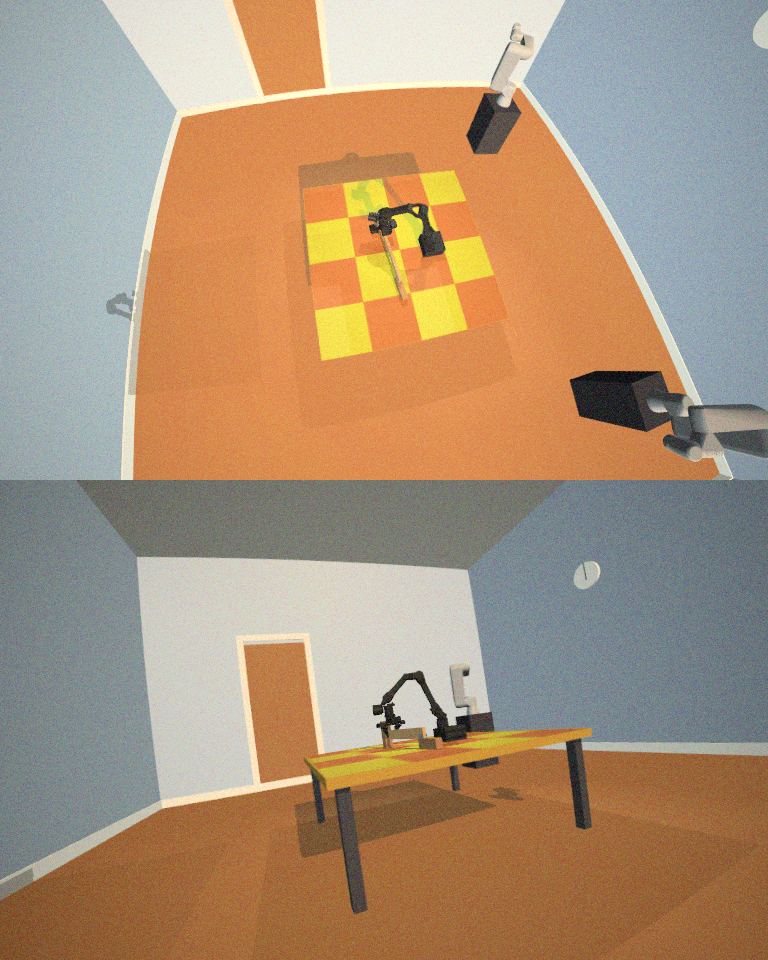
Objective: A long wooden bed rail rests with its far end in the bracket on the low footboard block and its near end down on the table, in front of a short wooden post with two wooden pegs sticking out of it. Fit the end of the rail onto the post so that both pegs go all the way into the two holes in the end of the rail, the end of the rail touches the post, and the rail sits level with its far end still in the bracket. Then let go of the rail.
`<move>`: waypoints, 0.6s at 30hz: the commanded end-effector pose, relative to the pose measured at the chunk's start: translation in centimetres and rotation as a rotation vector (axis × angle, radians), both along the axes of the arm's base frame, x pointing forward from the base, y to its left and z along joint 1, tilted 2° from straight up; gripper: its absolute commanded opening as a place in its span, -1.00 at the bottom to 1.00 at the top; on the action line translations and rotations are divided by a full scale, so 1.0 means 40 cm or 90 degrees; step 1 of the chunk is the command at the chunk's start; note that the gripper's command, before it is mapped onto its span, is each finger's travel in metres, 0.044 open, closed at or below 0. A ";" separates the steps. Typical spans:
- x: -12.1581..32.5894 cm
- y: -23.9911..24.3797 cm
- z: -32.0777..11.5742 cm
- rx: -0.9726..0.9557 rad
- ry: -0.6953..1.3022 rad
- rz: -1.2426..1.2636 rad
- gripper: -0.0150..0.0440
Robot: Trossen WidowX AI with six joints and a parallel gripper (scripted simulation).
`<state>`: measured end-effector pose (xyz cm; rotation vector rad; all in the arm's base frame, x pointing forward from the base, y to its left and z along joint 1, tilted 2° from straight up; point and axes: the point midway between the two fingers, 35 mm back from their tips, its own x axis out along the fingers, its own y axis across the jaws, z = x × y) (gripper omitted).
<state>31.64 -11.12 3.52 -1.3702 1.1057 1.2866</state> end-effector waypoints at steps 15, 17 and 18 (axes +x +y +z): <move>-0.017 0.076 0.072 0.000 -0.005 0.002 1.00; -0.017 0.076 0.072 0.000 -0.005 0.002 1.00; -0.017 0.076 0.072 0.000 -0.005 0.002 1.00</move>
